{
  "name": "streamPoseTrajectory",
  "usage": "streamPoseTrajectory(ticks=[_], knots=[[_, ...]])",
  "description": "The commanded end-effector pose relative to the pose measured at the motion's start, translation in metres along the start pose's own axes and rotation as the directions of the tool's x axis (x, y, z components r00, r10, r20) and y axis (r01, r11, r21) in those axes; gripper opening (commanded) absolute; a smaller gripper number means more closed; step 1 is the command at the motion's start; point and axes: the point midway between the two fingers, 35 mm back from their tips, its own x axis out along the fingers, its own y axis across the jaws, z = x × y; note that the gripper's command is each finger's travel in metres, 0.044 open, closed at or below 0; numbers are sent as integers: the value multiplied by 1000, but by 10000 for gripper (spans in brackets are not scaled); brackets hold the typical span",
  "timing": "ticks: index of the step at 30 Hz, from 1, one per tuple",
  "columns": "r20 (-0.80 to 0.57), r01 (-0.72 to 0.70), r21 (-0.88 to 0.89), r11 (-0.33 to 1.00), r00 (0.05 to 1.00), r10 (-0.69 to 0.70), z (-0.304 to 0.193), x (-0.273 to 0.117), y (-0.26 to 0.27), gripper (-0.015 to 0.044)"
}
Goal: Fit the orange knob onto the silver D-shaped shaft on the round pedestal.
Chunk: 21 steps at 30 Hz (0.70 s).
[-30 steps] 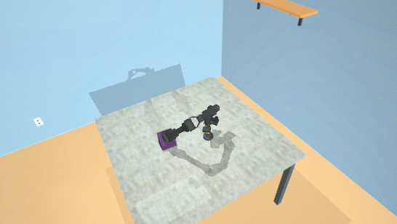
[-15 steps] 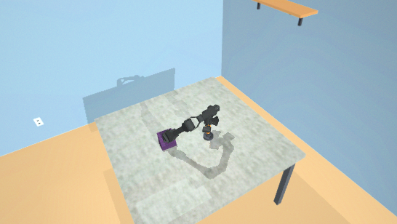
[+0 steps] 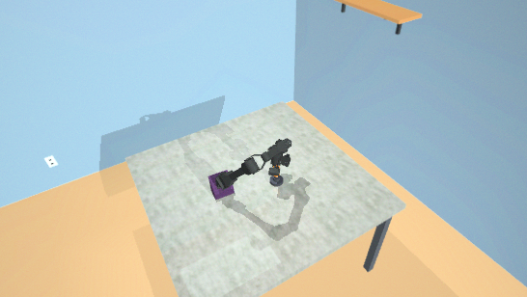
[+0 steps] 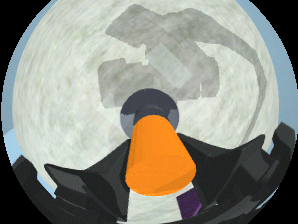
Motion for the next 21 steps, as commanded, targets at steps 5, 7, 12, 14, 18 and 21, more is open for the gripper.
streamPoseTrajectory(ticks=[5, 7, 12, 14, 18, 21], knots=[[0, -2, 193, 981, 1000, 2, 0, -1, 1, 0], [0, -2, 203, 979, 1000, 2, -1, 1, 1, 0], [0, -2, 203, 979, 1000, 2, 0, 2, 1, 0], [0, -2, 203, 979, 1000, 2, 0, 2, 1, 0], [0, -2, 203, 979, 1000, 2, 1, 3, 1, 0], [0, -2, 203, 979, 1000, 2, 0, 2, 0, 0]])
